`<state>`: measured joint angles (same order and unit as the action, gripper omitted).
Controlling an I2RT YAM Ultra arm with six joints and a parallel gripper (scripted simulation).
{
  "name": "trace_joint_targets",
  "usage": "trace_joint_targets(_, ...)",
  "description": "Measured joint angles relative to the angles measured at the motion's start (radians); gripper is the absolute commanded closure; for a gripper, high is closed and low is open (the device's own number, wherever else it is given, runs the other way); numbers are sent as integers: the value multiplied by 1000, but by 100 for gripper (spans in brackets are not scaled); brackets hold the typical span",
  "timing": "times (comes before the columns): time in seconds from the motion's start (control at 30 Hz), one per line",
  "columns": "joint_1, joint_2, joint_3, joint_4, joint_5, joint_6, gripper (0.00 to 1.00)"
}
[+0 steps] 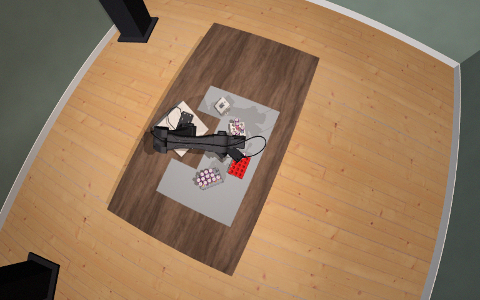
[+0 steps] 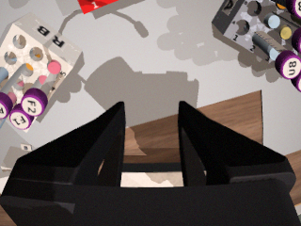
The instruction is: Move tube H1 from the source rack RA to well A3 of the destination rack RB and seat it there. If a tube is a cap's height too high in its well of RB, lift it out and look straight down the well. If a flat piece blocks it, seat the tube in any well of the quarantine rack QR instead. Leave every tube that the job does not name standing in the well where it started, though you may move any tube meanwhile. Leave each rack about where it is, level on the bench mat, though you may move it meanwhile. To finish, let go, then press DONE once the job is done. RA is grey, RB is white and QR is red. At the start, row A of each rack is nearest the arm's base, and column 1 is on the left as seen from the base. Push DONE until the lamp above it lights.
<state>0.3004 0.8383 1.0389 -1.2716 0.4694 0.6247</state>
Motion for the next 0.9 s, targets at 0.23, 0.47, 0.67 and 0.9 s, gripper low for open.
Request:
trace_joint_targets(0.23, -2, -2, 0, 0, -2, -215, 70)
trace_joint_targets(0.47, -151, -64, -31, 13, -53, -398, 70)
trace_joint_targets(0.67, -346, -137, -43, 27, -133, -566, 70)
trace_joint_targets(0.9, -721, -198, -66, 38, -291, -832, 70)
